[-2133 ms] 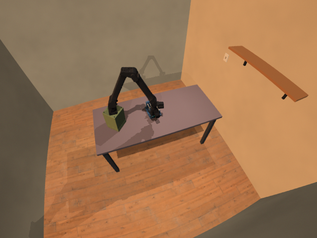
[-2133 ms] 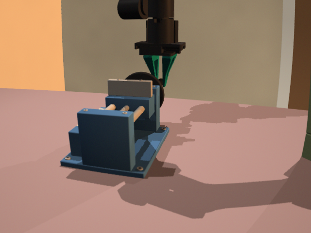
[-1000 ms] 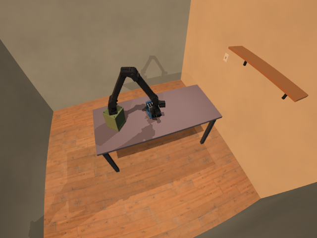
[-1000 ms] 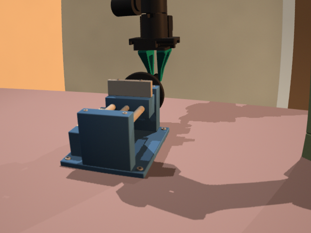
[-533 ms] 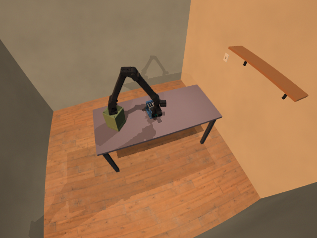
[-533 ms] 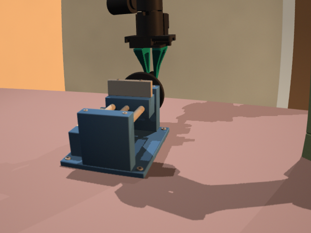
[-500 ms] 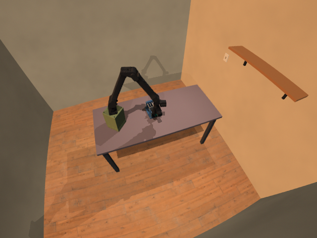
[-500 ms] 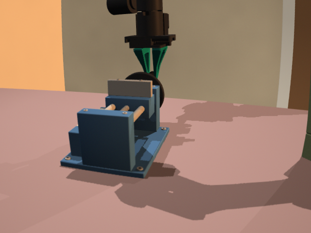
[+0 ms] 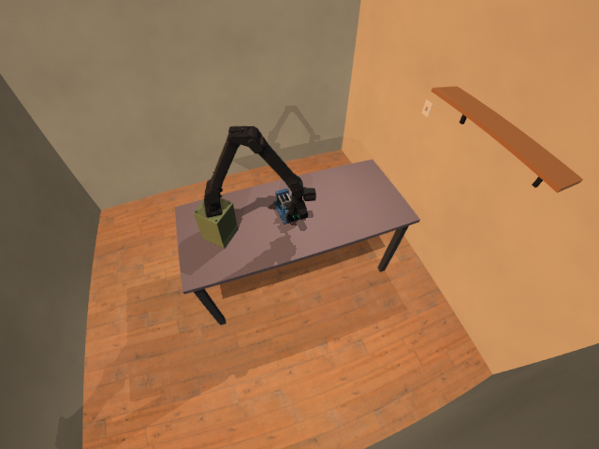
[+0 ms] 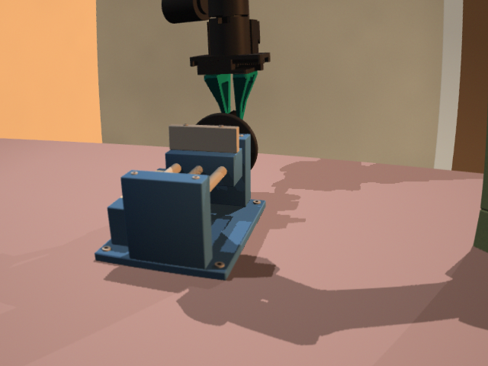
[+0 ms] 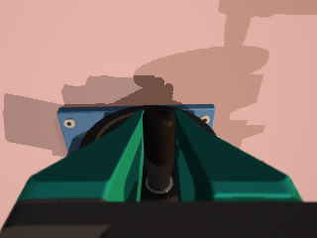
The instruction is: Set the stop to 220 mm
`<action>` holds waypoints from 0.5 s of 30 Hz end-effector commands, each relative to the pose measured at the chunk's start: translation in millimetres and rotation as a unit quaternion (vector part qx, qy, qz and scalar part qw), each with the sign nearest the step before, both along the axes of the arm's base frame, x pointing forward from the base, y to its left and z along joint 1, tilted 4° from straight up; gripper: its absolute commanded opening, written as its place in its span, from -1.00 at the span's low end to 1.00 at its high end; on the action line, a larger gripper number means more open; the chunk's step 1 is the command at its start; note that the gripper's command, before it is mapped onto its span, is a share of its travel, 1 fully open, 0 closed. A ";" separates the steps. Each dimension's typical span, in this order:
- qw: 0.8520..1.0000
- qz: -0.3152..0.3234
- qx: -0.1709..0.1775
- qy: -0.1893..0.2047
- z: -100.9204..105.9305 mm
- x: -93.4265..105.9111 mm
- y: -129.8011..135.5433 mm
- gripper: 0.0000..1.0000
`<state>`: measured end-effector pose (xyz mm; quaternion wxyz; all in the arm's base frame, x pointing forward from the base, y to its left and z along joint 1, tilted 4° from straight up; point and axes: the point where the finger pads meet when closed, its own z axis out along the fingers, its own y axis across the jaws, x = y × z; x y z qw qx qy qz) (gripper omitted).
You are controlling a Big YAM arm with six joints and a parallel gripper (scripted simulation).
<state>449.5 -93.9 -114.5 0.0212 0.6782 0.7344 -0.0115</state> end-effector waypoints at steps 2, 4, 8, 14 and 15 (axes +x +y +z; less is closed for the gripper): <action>0.999 0.002 -0.007 -0.054 31.9 50.0 2.2 -0.87; 0.999 0.002 -0.006 -0.050 28.2 48.8 2.6 -0.87; 0.999 0.002 -0.004 -0.038 14.9 46.4 3.6 -0.87; 0.999 0.002 -0.005 -0.045 20.4 54.2 3.5 -0.87; 0.999 0.002 -0.006 -0.049 24.7 56.3 3.2 -0.87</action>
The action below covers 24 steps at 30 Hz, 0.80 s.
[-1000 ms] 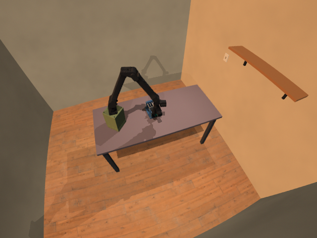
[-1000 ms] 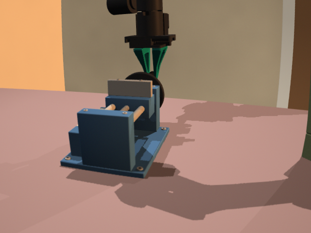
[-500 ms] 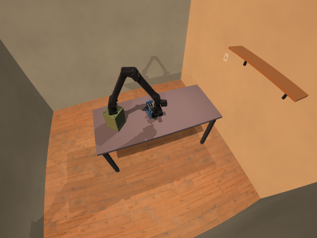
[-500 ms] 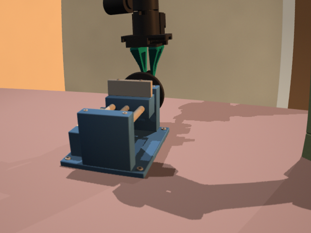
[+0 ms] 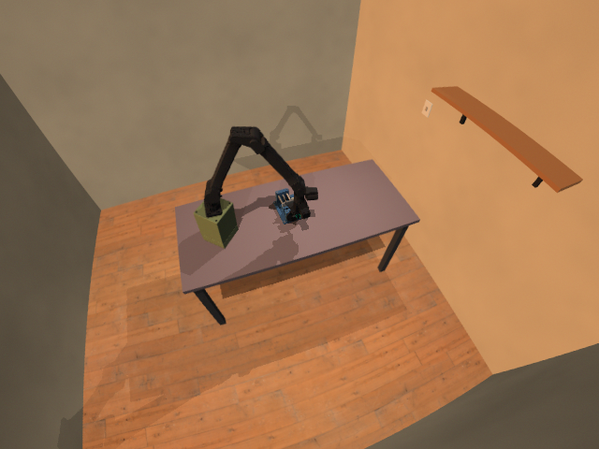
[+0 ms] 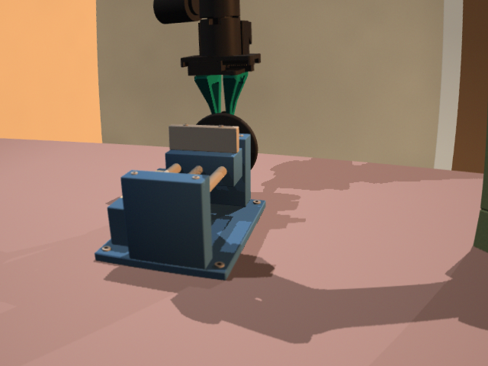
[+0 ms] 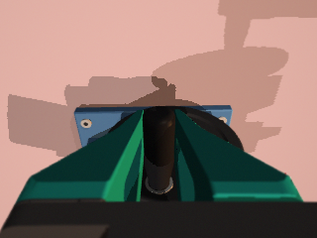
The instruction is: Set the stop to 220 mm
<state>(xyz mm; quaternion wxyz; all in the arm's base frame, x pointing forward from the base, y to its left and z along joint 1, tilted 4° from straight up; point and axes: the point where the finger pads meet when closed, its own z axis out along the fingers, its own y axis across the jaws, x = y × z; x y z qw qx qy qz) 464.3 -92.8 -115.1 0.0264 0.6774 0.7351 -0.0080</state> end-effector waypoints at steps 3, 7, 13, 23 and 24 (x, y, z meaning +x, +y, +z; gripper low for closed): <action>0.999 0.001 -0.005 -0.042 23.1 41.0 2.2 -0.87; 0.999 0.001 -0.003 -0.032 11.7 38.3 2.9 -0.87; 0.999 0.001 -0.004 -0.037 3.1 50.2 3.0 -0.87; 0.999 0.001 -0.004 -0.037 -2.9 54.2 3.1 -0.87; 0.999 0.001 -0.004 -0.037 -2.9 54.2 3.1 -0.87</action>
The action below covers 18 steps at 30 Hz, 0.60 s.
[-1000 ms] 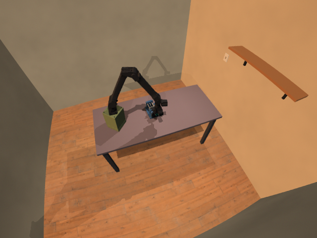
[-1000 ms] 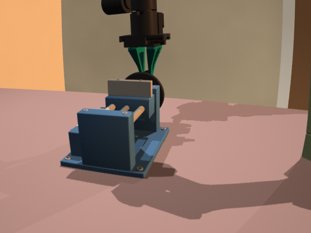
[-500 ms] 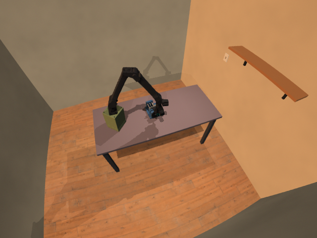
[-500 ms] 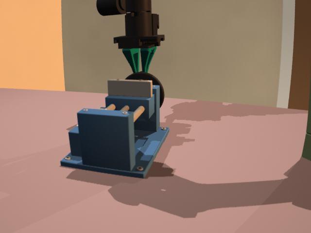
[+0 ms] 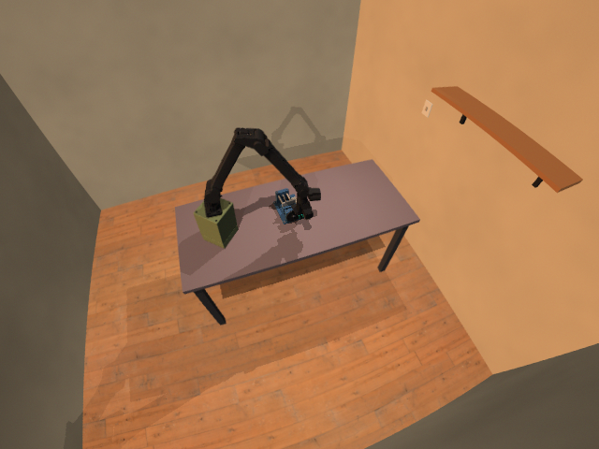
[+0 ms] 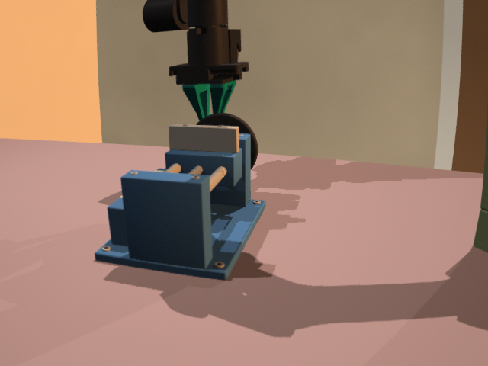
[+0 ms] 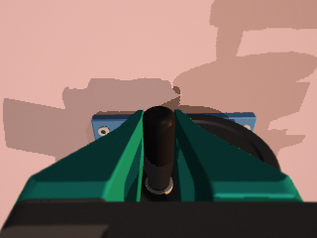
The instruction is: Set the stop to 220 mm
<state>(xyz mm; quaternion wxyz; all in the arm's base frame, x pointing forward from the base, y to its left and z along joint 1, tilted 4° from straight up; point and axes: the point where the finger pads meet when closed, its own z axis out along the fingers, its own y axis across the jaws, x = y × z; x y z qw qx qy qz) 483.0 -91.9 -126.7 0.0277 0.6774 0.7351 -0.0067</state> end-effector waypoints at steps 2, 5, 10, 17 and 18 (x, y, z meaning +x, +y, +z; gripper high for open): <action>0.999 0.001 -0.004 -0.034 3.5 37.2 2.2 -0.87; 0.999 0.001 -0.004 -0.034 -6.2 40.2 2.1 -0.87; 0.999 0.000 -0.004 -0.034 -14.8 42.3 0.5 -0.87; 0.999 0.000 -0.004 -0.034 -17.2 40.9 -1.3 -0.87; 0.999 0.000 -0.004 -0.033 -19.0 39.8 -2.7 -0.87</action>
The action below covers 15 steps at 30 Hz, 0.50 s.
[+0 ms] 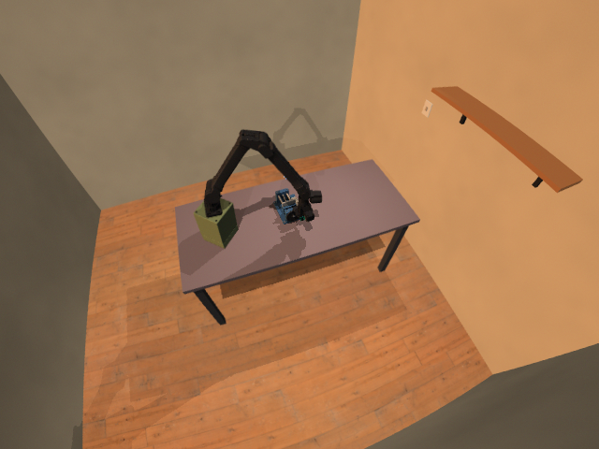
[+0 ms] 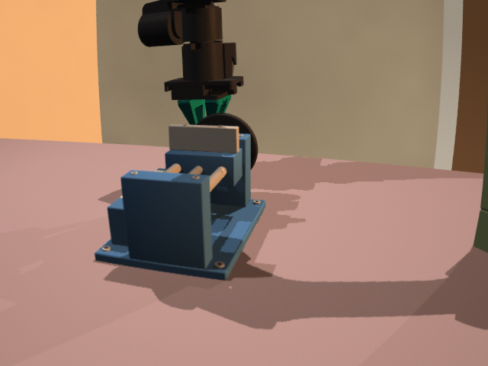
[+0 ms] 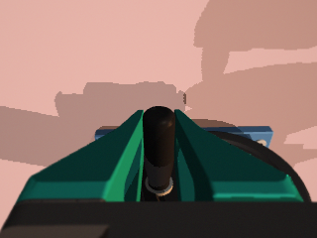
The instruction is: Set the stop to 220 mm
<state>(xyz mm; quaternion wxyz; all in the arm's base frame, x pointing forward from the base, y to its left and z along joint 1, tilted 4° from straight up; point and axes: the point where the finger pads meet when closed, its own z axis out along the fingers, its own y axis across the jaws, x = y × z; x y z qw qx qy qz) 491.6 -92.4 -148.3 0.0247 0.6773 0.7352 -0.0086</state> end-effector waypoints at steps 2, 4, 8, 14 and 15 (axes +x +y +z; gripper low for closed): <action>1.000 0.000 -0.003 -0.025 -7.3 15.8 -3.4 -0.87; 1.000 -0.001 -0.003 -0.020 -14.2 6.9 -5.8 -0.87; 1.000 0.000 -0.004 -0.024 -17.6 9.0 -8.6 -0.87; 1.000 0.000 -0.003 -0.021 -20.6 4.7 -7.5 -0.87; 1.000 0.000 -0.003 -0.021 -20.6 4.7 -7.5 -0.87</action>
